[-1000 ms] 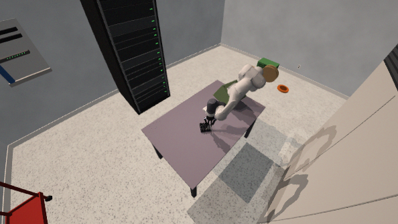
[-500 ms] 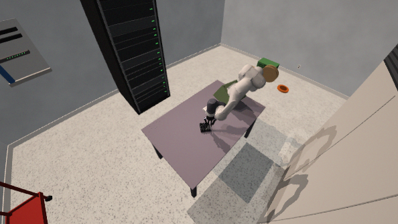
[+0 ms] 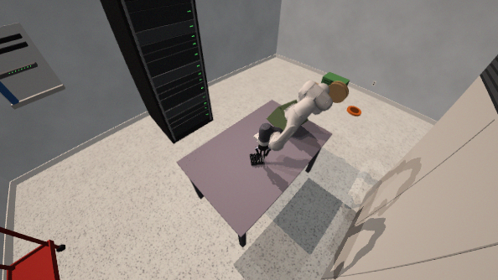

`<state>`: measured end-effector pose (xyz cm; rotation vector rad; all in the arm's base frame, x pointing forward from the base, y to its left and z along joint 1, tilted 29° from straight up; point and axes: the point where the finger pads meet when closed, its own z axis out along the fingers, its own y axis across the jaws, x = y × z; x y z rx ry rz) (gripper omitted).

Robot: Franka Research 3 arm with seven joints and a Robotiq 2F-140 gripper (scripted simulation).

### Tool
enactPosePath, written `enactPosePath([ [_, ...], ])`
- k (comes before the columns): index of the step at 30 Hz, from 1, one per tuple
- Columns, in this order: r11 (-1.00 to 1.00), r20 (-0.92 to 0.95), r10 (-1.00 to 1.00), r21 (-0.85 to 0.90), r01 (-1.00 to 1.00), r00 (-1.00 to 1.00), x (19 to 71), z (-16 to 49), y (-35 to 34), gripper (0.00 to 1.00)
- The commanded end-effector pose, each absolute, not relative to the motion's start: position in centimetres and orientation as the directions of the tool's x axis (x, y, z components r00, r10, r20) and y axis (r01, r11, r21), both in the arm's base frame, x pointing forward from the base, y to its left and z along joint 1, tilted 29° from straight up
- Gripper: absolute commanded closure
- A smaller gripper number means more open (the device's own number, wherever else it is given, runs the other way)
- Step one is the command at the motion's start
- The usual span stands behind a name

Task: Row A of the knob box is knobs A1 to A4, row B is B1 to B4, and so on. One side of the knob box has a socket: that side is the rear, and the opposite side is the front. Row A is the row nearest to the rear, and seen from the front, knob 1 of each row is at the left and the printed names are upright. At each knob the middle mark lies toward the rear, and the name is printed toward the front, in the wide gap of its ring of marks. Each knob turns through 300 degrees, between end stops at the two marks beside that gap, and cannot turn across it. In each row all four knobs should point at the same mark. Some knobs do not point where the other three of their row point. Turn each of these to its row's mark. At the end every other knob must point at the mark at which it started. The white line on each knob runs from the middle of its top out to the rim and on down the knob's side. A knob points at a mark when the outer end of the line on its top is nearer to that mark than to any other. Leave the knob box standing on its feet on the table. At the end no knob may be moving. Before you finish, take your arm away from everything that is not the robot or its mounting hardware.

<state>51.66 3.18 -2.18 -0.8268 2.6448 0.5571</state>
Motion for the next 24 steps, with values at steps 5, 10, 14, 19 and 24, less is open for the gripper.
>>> enactPosePath([
  [5, 0.756, -0.403, -0.475, 0.267, -0.597, -0.782, 51.8, -2.3, 3.4, 0.88],
  [10, 0.756, -0.403, -0.475, 0.267, -0.597, -0.782, 51.8, -2.5, 3.4, 0.88],
  [14, 0.756, -0.403, -0.475, 0.267, -0.597, -0.782, 51.8, -2.8, 3.6, 0.88],
  [19, 0.756, -0.403, -0.475, 0.267, -0.597, -0.782, 51.9, -3.2, 3.8, 0.88],
  [24, 0.756, -0.403, -0.475, 0.267, -0.597, -0.782, 52.0, -3.4, 3.9, 0.88],
])
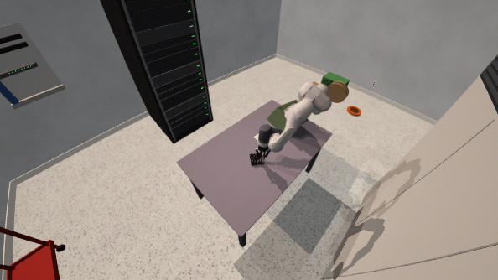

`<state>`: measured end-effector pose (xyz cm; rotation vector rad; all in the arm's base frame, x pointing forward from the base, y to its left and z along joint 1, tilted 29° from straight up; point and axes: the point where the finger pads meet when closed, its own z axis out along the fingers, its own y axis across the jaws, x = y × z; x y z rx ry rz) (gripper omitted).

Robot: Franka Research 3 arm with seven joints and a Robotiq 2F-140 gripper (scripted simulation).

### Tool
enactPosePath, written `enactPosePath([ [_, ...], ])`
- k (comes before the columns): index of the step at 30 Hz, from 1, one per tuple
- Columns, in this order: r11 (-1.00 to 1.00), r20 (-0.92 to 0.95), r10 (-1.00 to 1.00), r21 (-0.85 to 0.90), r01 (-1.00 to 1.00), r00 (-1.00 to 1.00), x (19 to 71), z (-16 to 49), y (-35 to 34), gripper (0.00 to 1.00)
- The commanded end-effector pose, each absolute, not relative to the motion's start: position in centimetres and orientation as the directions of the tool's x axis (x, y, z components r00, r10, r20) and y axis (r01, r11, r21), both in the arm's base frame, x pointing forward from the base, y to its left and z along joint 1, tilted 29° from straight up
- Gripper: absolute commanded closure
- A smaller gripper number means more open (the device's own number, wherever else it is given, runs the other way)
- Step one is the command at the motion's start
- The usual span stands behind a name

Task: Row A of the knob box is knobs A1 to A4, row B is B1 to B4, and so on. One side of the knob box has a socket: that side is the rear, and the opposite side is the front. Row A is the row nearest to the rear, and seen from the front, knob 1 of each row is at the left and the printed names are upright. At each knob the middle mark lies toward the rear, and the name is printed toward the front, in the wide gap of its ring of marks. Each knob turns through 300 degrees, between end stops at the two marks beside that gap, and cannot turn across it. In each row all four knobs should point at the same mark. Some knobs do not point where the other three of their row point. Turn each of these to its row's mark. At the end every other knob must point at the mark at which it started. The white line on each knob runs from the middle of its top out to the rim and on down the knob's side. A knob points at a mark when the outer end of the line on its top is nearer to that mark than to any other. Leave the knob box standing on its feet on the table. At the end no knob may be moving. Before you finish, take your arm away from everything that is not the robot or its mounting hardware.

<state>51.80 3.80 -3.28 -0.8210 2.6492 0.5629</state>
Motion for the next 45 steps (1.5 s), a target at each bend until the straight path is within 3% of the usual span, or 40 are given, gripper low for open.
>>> enactPosePath([
  [1, 0.756, -0.403, -0.475, 0.267, -0.597, -0.782, 51.97, -3.40, 3.91, 0.88],
  [42, 0.756, -0.403, -0.475, 0.267, -0.597, -0.782, 51.98, -3.43, 3.92, 0.88],
  [43, 0.756, -0.403, -0.475, 0.267, -0.597, -0.782, 51.98, -3.43, 3.92, 0.95],
  [45, 0.756, -0.403, -0.475, 0.267, -0.597, -0.782, 51.98, -3.43, 3.92, 0.95],
])
